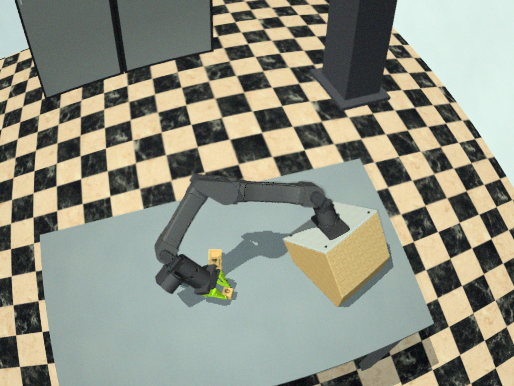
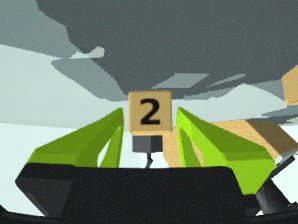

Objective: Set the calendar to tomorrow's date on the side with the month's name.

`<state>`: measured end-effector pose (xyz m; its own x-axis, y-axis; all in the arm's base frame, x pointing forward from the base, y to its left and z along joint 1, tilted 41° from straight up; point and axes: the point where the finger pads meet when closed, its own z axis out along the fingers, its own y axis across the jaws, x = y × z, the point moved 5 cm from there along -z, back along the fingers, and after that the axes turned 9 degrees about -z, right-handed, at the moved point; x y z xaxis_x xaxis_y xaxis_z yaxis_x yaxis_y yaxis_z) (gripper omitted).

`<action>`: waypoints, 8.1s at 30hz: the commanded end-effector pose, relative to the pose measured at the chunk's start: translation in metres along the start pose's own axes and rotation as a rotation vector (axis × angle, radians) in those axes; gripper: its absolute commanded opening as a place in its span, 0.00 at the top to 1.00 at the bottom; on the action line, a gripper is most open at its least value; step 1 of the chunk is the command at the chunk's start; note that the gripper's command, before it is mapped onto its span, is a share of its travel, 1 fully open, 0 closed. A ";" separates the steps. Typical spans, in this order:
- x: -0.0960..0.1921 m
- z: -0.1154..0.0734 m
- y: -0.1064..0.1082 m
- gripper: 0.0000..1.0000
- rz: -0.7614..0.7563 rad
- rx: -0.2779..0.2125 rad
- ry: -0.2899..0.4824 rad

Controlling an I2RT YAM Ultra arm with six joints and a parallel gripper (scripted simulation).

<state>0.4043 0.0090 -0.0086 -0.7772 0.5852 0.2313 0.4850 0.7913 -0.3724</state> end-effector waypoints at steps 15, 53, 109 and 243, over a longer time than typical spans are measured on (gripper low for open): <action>0.001 -0.012 0.010 0.36 -0.025 -0.022 -0.034; 0.055 -0.061 0.011 0.36 -0.015 -0.022 -0.026; 0.094 -0.038 0.017 0.36 -0.007 0.095 -0.775; 0.078 -0.024 0.015 0.55 -0.016 0.100 -0.809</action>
<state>0.3525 0.0606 0.0191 -0.8623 0.2636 -0.4325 0.4699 0.7349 -0.4889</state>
